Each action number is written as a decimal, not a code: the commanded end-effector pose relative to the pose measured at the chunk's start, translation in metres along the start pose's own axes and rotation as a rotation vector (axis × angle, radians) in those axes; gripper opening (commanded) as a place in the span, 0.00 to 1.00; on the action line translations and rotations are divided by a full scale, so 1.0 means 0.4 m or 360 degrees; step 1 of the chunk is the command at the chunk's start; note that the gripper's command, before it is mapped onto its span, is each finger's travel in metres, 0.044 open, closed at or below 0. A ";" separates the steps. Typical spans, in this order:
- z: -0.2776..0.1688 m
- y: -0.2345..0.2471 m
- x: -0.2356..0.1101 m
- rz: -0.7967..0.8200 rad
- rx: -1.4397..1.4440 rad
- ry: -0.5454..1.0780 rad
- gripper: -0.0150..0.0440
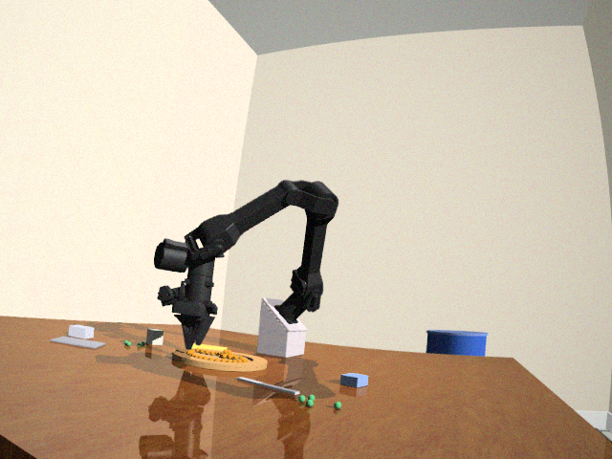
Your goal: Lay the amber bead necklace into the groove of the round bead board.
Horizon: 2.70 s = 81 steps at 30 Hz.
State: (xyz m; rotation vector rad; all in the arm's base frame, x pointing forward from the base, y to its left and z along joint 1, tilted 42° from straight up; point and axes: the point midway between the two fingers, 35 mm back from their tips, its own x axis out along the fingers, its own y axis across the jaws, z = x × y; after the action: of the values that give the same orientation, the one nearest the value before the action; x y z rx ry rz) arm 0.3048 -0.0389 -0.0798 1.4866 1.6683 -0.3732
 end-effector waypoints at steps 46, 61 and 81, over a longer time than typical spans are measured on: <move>-0.027 0.009 0.020 -0.0008 0.0345 -0.0002 0.46; -0.025 0.011 0.014 -0.0010 0.0338 -0.0011 0.25; -0.025 0.011 0.014 -0.0010 0.0338 -0.0011 0.25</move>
State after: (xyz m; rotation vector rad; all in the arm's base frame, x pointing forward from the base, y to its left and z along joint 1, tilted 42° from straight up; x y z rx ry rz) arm 0.3051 -0.0273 -0.0768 1.6322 1.6692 -0.5733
